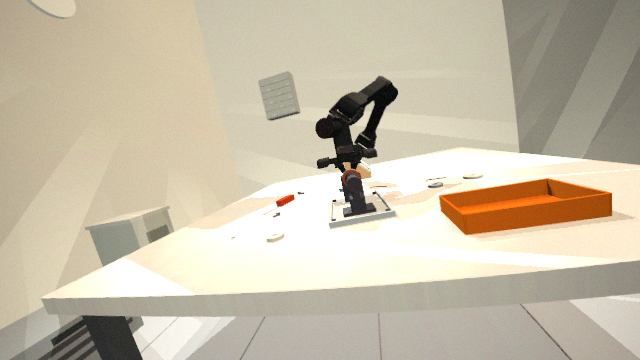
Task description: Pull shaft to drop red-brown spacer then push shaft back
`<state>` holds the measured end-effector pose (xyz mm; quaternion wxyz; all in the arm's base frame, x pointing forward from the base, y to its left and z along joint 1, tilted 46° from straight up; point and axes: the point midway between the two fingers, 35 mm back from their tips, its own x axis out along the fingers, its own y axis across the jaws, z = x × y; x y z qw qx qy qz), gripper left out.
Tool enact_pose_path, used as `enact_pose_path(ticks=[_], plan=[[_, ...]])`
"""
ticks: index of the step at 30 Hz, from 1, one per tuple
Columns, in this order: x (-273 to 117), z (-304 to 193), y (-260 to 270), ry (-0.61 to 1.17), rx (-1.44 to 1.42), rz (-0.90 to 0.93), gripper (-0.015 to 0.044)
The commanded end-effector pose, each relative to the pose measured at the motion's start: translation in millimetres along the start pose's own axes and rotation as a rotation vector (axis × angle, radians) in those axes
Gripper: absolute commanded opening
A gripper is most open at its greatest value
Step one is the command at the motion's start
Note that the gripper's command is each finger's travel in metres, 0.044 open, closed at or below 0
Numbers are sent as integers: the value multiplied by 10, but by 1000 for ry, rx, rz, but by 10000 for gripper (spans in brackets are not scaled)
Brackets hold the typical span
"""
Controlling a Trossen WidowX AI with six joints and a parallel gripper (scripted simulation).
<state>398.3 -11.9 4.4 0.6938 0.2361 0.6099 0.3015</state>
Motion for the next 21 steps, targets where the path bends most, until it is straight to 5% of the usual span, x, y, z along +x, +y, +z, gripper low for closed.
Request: enact_pose_path(ticks=[1,21], plan=[[0,-49,3,1,1,3,0],[0,-132,2,2,2,3,0]])
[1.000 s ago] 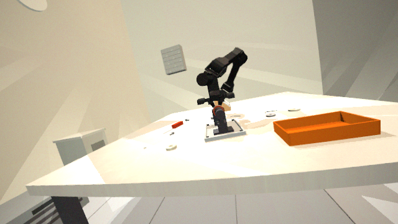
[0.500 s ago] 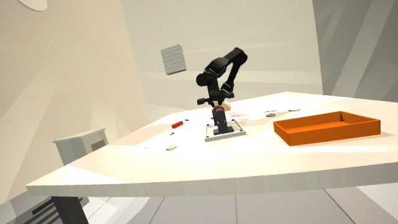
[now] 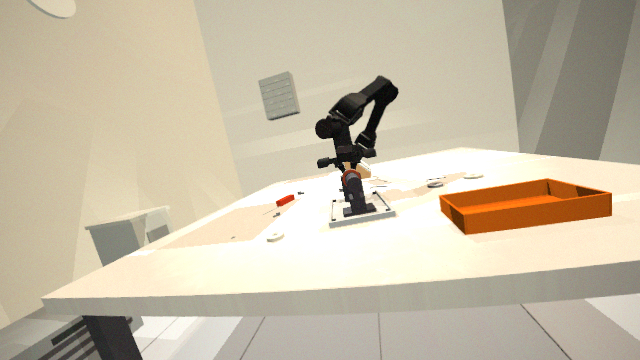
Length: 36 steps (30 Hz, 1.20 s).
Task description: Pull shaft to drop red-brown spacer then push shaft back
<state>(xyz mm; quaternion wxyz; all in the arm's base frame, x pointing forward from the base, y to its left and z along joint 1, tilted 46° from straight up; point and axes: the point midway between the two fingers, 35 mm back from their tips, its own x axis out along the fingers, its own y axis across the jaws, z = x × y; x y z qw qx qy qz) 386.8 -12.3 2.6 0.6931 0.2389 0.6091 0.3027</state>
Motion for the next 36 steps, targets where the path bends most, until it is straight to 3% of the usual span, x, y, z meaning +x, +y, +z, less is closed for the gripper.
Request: enact_pose_path(ticks=[1,36], plan=[[-1,-17,2,3,-1,-3,0],[0,-55,2,3,-1,-3,0]])
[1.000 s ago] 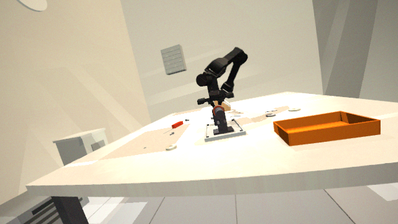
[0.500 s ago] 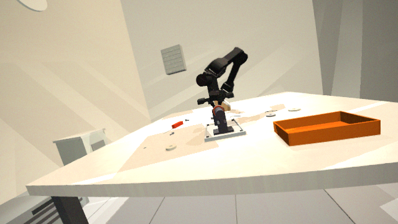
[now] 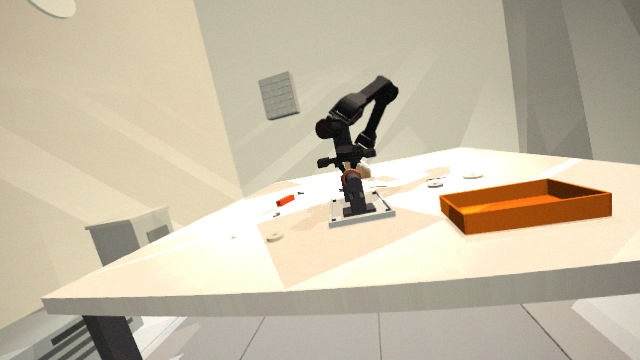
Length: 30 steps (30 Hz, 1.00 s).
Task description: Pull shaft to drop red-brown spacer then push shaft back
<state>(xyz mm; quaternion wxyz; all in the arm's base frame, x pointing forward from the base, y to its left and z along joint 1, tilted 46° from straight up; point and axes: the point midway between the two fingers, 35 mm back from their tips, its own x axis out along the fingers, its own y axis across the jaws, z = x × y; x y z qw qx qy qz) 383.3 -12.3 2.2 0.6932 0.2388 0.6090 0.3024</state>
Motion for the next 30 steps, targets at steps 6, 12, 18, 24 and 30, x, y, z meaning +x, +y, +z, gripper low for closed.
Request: enact_pose_path(ticks=[6,12,18,24,30], plan=[[0,-27,1,4,-1,-3,0],[0,-33,1,4,-1,-3,0],[0,-40,1,4,-1,-3,0],[0,-46,0,4,-1,-3,0],[0,-53,0,4,-1,-3,0]])
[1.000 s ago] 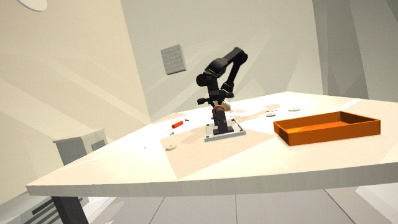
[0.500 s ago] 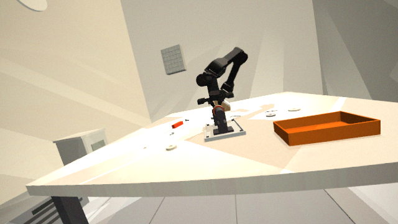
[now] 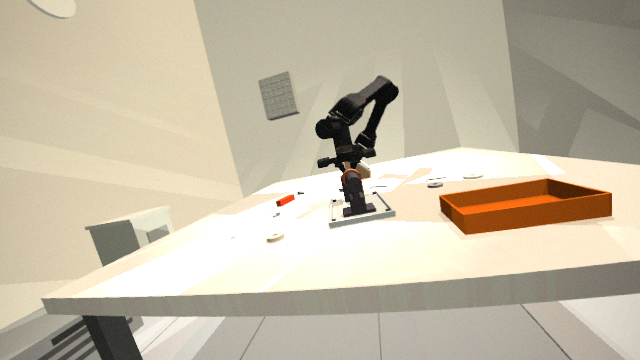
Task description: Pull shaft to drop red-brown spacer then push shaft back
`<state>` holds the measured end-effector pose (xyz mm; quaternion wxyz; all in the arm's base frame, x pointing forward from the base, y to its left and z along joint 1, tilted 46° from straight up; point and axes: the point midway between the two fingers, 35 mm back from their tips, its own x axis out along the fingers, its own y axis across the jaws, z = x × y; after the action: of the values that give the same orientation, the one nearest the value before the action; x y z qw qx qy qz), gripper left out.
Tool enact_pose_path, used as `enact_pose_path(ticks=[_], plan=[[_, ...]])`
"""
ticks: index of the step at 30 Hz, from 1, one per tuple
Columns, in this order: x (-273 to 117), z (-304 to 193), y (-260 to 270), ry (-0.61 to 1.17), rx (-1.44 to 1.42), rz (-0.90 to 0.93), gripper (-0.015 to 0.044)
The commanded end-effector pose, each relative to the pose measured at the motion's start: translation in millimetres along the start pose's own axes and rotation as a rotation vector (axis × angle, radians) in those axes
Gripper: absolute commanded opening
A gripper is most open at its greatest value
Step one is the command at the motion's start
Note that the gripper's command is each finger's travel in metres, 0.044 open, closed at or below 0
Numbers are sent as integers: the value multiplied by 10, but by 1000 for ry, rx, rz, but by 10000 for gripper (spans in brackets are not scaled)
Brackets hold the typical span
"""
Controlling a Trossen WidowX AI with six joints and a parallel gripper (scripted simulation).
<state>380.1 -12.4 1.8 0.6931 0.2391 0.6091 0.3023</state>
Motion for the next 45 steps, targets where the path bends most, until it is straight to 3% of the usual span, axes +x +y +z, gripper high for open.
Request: enact_pose_path(ticks=[1,45], plan=[[0,-21,0,4,-1,-3,0],[0,-70,0,4,-1,-3,0]])
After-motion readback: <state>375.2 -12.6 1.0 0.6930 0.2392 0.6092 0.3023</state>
